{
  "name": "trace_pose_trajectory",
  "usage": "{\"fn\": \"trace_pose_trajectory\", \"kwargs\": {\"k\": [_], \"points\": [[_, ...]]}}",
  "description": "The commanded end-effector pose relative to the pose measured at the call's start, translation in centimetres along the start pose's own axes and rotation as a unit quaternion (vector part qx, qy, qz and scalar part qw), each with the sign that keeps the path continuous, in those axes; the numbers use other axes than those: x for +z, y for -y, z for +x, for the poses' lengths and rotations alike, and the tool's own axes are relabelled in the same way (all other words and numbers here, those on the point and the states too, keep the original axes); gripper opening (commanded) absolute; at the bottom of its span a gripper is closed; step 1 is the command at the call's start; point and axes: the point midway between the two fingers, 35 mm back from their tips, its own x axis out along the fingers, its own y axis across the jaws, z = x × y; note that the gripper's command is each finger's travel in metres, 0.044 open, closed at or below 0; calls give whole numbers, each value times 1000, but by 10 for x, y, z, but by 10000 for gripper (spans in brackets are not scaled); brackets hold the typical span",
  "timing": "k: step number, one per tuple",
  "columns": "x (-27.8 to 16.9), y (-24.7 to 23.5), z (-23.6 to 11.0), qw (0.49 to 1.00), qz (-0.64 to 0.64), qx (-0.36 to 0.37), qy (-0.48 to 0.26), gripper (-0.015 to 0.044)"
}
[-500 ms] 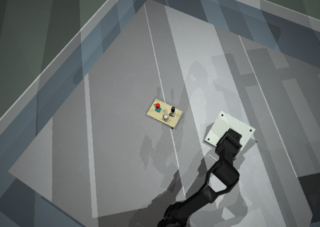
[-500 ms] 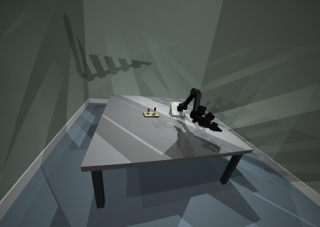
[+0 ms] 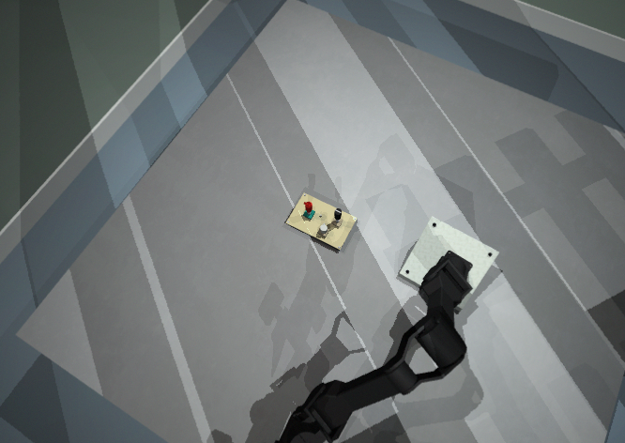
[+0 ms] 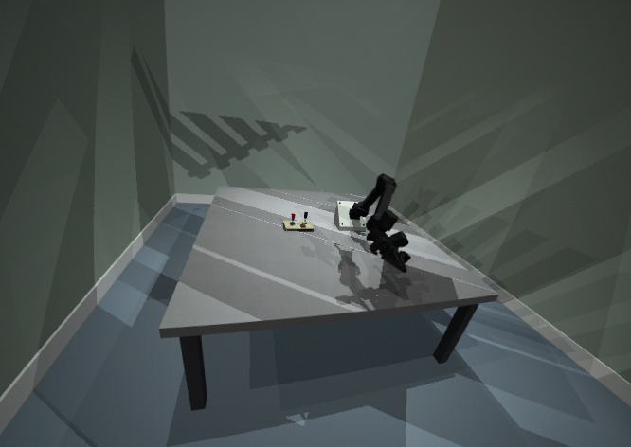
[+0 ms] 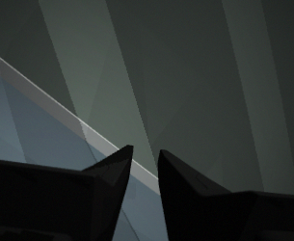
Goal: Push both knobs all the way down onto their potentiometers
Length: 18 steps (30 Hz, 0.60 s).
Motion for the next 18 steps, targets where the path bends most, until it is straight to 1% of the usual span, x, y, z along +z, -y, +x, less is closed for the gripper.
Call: {"fn": "trace_pose_trajectory", "kwargs": {"k": [1, 9, 18], "points": [[-42, 13, -8, 997, -24, 2, -67, 0], [-115, 47, -42, 979, -62, 1, -196, 0], [-183, 84, -102, 943, -99, 2, -318, 0]]}}
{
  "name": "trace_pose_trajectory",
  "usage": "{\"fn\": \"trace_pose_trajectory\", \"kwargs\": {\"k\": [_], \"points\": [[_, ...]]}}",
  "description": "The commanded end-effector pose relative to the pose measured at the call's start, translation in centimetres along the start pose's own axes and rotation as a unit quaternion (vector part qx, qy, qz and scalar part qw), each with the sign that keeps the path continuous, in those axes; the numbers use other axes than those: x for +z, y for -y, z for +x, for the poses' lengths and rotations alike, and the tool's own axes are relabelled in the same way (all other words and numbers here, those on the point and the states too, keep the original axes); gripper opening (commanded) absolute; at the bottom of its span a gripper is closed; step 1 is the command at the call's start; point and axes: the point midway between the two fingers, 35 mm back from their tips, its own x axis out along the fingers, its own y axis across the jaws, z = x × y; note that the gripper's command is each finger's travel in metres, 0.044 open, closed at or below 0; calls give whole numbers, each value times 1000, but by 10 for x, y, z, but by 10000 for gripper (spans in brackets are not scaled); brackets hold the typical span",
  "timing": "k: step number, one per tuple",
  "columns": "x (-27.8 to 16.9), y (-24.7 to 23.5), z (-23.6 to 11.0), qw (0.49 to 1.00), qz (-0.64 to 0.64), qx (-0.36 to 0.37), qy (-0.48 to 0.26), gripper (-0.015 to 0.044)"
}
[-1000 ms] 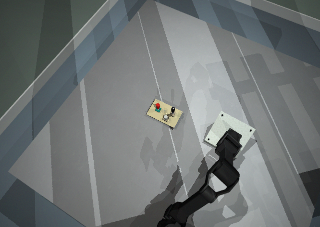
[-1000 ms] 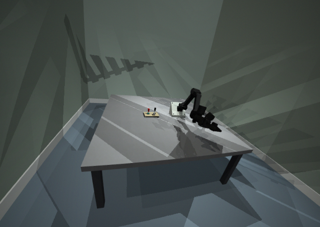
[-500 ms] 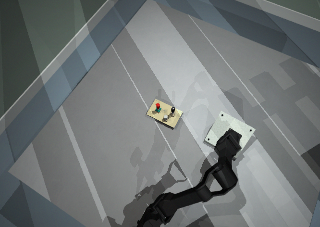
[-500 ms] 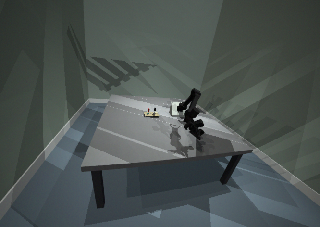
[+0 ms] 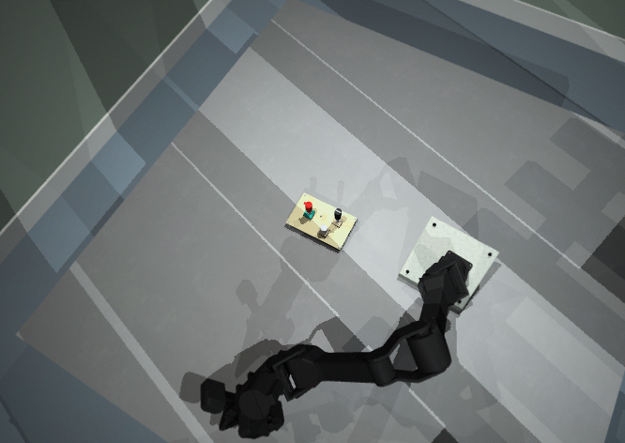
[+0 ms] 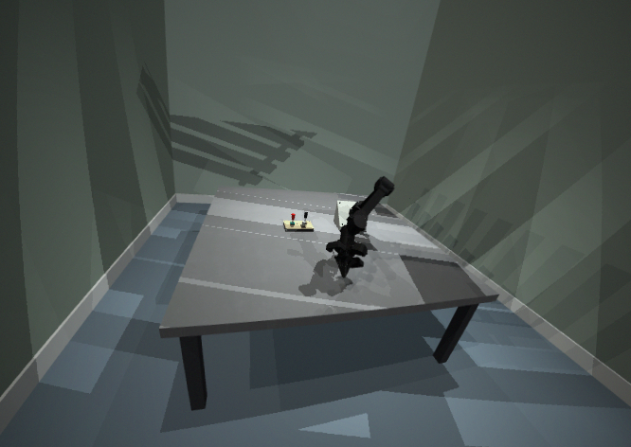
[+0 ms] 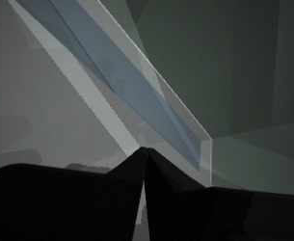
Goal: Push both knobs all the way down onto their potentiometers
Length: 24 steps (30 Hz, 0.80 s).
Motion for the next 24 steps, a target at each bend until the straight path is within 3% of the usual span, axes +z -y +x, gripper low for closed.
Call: {"fn": "trace_pose_trajectory", "kwargs": {"k": [1, 12, 24], "points": [[-49, 8, -9, 998, -12, 10, -65, 0], [-173, 33, -67, 968, -8, 45, -247, 0], [-277, 41, -181, 903, 63, 98, -413, 0]]}}
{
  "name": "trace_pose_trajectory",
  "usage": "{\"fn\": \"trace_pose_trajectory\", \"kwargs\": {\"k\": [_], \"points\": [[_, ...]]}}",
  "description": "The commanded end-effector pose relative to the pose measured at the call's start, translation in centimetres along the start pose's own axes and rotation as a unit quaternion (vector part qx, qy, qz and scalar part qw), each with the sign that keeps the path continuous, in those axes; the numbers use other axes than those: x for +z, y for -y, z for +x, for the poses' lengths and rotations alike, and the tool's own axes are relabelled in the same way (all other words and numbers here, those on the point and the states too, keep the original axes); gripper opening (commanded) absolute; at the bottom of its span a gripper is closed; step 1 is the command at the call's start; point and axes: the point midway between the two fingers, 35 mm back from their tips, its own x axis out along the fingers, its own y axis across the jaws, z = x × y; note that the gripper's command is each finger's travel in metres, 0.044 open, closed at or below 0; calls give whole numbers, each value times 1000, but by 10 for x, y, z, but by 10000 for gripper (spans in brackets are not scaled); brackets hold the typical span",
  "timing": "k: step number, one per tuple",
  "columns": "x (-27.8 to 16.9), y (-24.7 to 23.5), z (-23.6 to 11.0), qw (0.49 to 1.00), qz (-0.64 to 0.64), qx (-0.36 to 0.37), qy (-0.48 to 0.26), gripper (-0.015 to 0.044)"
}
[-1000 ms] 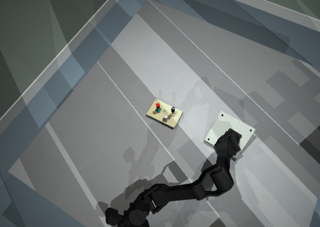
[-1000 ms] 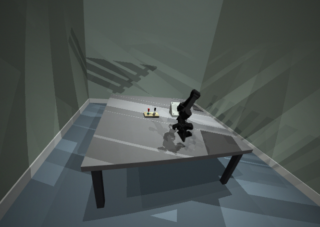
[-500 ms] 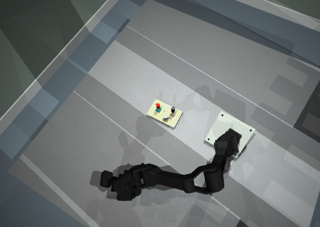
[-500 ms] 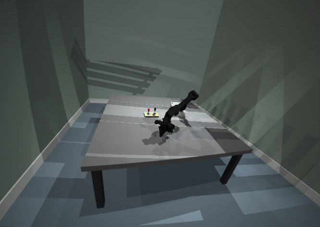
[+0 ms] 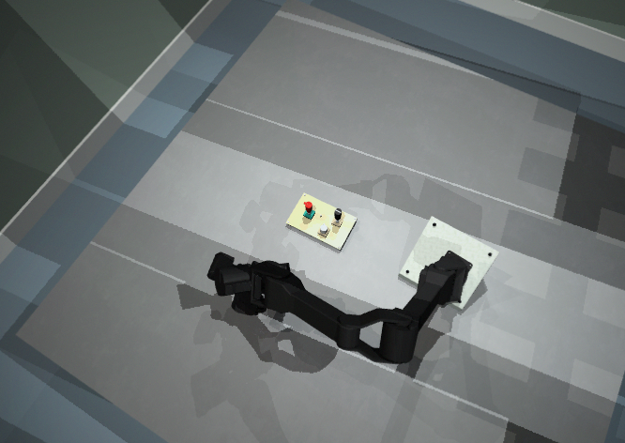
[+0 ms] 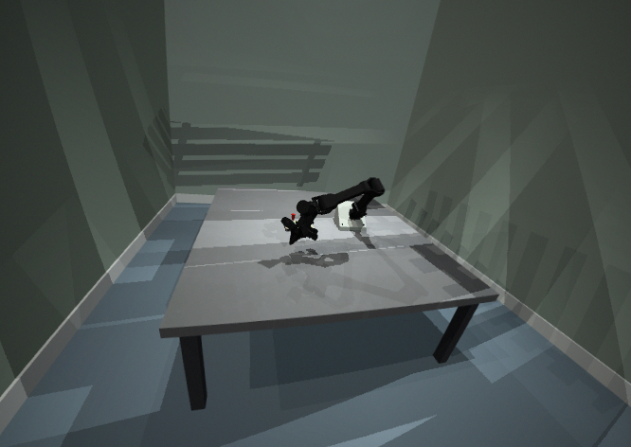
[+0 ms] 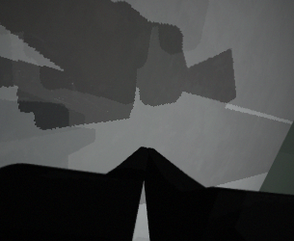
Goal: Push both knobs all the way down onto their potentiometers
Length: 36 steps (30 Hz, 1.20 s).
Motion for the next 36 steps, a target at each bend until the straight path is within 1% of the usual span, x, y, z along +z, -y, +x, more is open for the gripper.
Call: {"fn": "trace_pose_trajectory", "kwargs": {"k": [1, 8, 13, 18, 24, 30, 34, 36], "points": [[-53, -4, -10, 998, 27, 36, -50, 0], [-137, -24, -46, 984, 89, 106, -116, 0], [-184, -46, -81, 966, 150, 156, -141, 0], [-216, -71, -118, 946, 213, 201, -136, 0], [-234, -97, -162, 923, 288, 237, -97, 0], [-236, -100, -167, 920, 297, 240, -91, 0], [-236, -109, -151, 920, 297, 240, -91, 0], [-236, -110, -150, 920, 297, 240, -91, 0]]}}
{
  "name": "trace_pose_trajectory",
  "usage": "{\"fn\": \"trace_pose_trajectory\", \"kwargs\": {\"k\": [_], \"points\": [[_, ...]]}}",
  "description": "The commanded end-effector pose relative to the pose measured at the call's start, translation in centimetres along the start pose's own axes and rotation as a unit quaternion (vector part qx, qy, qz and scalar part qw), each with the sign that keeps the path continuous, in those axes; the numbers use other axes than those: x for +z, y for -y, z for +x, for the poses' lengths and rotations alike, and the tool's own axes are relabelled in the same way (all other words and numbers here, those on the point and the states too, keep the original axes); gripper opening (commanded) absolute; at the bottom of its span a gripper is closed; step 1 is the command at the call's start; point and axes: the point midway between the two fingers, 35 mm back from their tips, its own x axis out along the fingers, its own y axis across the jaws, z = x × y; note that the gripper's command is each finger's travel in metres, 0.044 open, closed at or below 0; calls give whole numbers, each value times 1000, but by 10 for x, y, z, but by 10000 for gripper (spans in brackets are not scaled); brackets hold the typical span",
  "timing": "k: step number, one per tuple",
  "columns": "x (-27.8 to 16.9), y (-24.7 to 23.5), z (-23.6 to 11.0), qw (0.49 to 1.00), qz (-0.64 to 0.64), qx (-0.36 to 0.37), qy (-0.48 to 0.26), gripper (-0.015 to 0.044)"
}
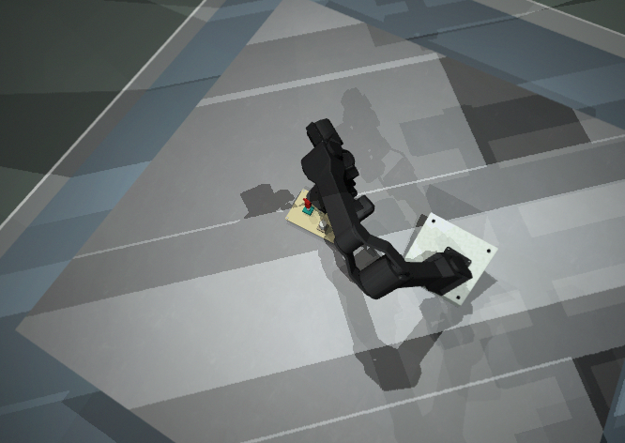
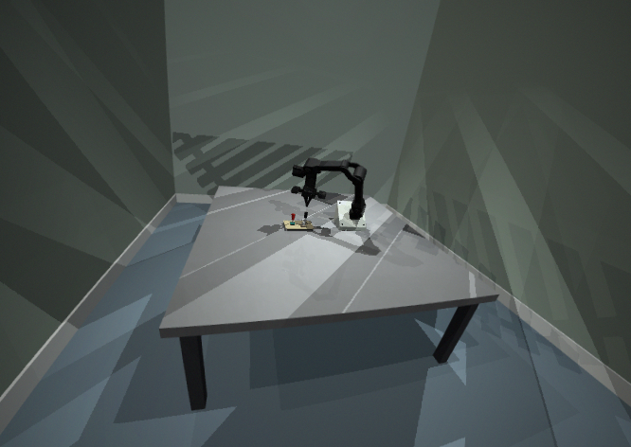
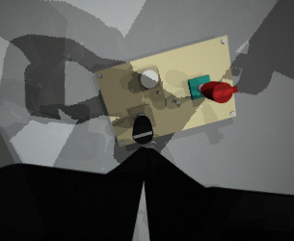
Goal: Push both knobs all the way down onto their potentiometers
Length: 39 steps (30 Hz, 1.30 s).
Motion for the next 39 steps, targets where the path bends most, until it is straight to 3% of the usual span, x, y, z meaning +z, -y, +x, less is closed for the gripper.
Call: {"fn": "trace_pose_trajectory", "kwargs": {"k": [1, 39], "points": [[0, -1, 8, 1000, 4, 3, 4, 0], [1, -1, 31, 1000, 3, 3, 5, 0]]}}
